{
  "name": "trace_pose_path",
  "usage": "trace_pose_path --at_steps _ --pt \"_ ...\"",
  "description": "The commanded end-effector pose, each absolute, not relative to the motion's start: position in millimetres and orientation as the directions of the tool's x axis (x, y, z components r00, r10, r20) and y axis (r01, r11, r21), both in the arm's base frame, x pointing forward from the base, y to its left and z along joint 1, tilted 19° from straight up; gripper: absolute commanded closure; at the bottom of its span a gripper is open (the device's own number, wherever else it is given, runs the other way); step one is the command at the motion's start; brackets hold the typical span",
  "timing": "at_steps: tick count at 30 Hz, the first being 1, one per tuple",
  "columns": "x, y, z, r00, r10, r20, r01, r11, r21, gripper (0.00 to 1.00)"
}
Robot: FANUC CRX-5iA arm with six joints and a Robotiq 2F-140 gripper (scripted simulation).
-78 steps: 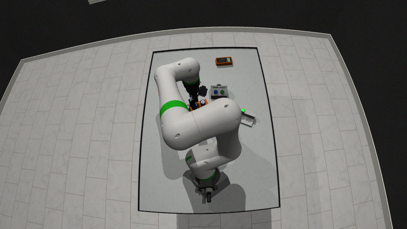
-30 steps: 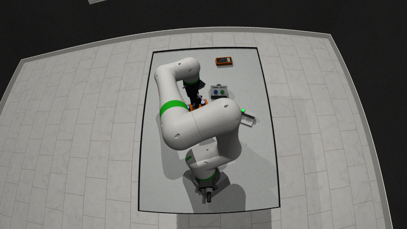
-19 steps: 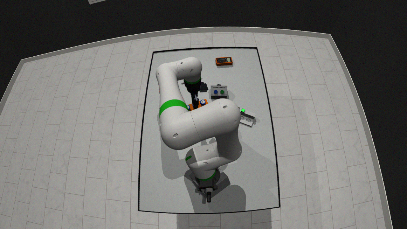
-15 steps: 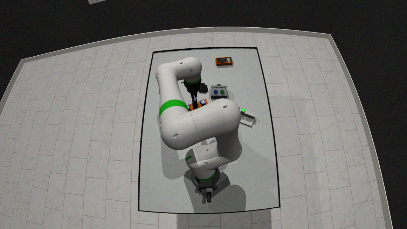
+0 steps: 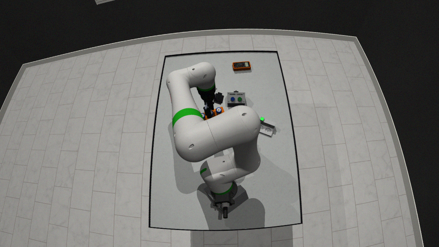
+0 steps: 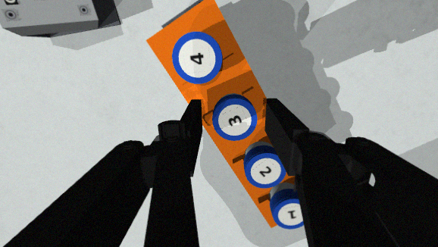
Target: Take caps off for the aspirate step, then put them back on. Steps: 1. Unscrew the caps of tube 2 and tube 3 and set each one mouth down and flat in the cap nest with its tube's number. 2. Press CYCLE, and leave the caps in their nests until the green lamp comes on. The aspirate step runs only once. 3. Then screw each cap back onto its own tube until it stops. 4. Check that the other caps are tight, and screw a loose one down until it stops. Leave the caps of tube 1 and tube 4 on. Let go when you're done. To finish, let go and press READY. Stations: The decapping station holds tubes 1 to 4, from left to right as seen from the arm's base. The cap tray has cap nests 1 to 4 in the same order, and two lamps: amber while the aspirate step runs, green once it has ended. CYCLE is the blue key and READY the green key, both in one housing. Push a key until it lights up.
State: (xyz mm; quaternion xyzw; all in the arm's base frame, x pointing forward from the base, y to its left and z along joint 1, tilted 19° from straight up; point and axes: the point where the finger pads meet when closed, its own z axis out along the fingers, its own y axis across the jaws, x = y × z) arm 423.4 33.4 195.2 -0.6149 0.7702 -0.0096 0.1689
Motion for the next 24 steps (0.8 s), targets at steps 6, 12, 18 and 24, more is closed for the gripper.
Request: trace_pose_path --at_steps 6,12,18,24 --pt "423.9 33.3 195.9 -0.186 -0.951 -0.249 -0.944 0.244 -0.224 0.59" --pt "423.7 33.3 196.4 0.098 -0.980 -0.172 -0.957 -0.045 -0.287 0.59" --pt "423.7 33.3 196.4 0.332 -0.939 -0.094 -0.903 -0.287 -0.321 0.59" --pt "423.7 33.3 196.4 0.581 -0.814 0.005 -0.766 -0.549 -0.334 0.59"
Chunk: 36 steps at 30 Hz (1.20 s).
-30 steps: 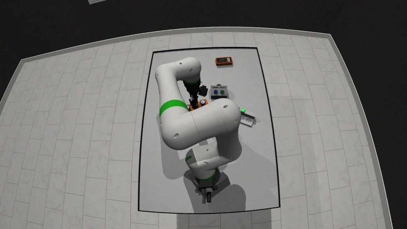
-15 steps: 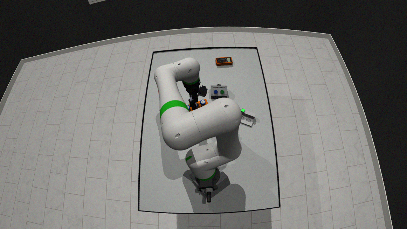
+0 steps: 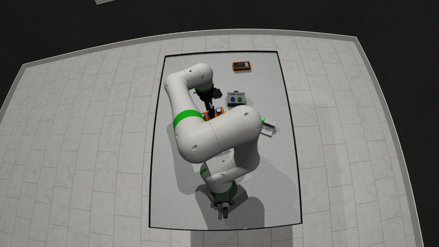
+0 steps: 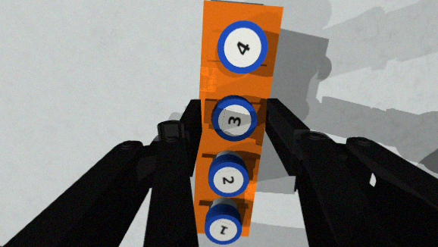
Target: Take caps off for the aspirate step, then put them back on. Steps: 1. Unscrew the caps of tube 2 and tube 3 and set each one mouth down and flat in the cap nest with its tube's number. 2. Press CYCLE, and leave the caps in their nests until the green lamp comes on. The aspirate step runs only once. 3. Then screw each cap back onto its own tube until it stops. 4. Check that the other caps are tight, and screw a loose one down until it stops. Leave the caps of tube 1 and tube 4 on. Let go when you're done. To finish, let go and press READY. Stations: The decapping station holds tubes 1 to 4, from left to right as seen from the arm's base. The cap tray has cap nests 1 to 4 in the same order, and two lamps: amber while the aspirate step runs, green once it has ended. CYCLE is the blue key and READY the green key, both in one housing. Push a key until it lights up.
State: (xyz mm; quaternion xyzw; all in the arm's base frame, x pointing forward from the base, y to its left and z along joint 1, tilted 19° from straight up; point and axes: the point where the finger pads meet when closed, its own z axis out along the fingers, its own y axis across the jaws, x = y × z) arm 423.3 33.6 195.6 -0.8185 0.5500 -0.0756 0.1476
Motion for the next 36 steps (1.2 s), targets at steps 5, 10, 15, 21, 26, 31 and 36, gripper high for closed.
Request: trace_pose_path --at_steps 5,10,15,21,26,31,36 --pt "423.7 33.3 196.4 0.665 -0.746 0.041 -0.695 -0.638 -0.332 0.59" --pt "423.6 33.5 196.3 0.665 -0.746 0.041 -0.695 -0.638 -0.332 0.59" --pt "423.6 33.4 196.4 0.665 -0.746 0.041 -0.695 -0.638 -0.332 0.70" --pt "423.6 33.4 196.4 0.665 -0.746 0.041 -0.695 -0.638 -0.332 0.70" --pt "423.6 33.4 196.3 0.630 -0.777 0.024 -0.727 -0.600 -0.334 0.70" --pt "423.6 33.4 196.3 0.430 -0.901 -0.059 -0.860 -0.389 -0.329 0.70" --pt "423.7 33.4 196.3 0.204 -0.969 -0.139 -0.940 -0.154 -0.305 0.70"
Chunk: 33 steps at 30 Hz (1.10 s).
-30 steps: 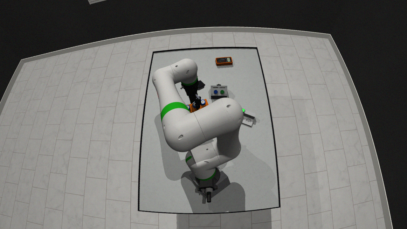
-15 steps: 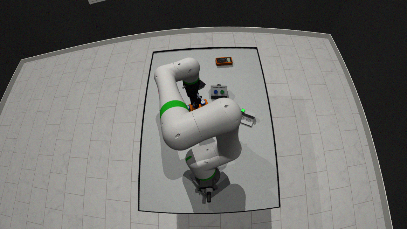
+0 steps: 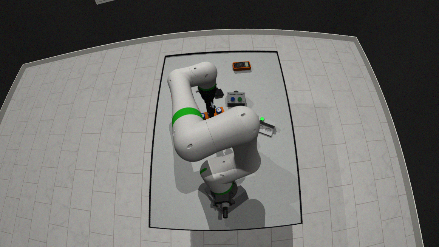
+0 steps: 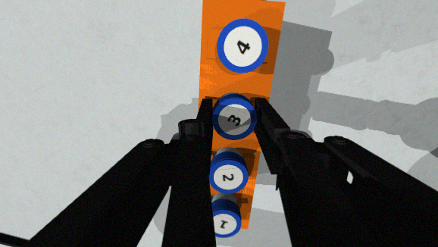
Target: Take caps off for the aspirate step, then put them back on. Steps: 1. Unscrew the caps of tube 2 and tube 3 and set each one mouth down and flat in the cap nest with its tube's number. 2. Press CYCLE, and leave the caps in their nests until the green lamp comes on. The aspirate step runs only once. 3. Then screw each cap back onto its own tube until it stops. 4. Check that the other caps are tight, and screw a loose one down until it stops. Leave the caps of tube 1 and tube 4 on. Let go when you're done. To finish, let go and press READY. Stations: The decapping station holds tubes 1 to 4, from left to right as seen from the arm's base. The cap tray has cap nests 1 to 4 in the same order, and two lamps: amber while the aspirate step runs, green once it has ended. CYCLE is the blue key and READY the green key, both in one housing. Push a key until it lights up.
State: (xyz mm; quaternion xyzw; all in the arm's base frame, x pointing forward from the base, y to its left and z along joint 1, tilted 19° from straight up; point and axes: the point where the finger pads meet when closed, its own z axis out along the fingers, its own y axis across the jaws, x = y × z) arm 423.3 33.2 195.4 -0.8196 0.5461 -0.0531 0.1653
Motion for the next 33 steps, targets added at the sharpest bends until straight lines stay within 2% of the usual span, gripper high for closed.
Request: trace_pose_path --at_steps 1,9,14,15,33 --pt "424 33 196 0.157 -0.976 -0.154 -0.949 -0.106 -0.297 0.70" --pt "424 33 196 -0.102 -0.968 -0.228 -0.956 0.159 -0.245 0.70" --pt "424 33 196 -0.102 -0.968 -0.228 -0.956 0.159 -0.245 0.70" --pt "424 34 196 -0.102 -0.968 -0.228 -0.956 0.159 -0.245 0.59" --pt "419 30 213 -0.102 -0.968 -0.228 -0.956 0.159 -0.245 0.59"
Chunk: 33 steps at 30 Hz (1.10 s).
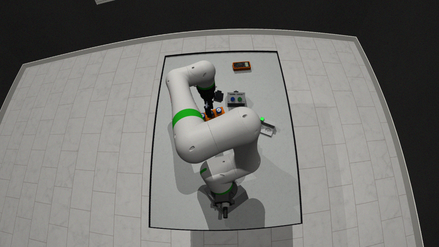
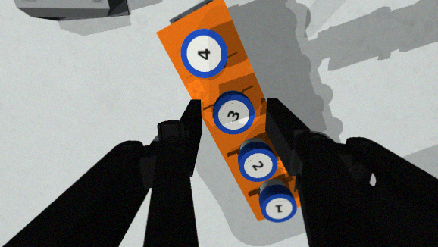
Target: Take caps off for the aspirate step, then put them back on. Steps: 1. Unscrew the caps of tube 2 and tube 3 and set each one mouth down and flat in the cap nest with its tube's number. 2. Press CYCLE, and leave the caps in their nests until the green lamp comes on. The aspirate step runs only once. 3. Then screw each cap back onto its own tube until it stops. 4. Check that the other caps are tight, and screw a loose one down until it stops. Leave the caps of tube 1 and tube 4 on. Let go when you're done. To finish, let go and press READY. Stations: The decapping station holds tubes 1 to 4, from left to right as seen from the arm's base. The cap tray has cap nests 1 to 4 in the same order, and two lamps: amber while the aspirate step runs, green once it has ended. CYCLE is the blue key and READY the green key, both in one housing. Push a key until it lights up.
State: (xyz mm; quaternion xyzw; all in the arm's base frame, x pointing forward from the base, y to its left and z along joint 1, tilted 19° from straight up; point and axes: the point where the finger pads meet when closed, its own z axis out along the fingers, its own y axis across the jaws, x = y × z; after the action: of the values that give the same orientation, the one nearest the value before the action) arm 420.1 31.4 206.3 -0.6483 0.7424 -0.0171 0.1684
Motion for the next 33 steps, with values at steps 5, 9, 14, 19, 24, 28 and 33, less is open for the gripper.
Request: trace_pose_path --at_steps 5,9,14,19,24,28,33 --pt "416 28 224 -0.102 -0.968 -0.228 -0.956 0.159 -0.245 0.59" --pt "413 26 232 -0.102 -0.968 -0.228 -0.956 0.159 -0.245 0.59" --pt "406 40 241 0.058 -0.981 -0.184 -0.960 -0.004 -0.280 0.59" --pt "397 69 244 0.322 -0.941 -0.099 -0.906 -0.277 -0.320 0.59" --pt "390 88 246 0.516 -0.856 -0.026 -0.812 -0.479 -0.334 0.59" --pt "380 120 250 0.521 -0.853 -0.023 -0.808 -0.485 -0.334 0.59" --pt "379 123 250 0.521 -0.853 -0.023 -0.808 -0.485 -0.334 0.59"
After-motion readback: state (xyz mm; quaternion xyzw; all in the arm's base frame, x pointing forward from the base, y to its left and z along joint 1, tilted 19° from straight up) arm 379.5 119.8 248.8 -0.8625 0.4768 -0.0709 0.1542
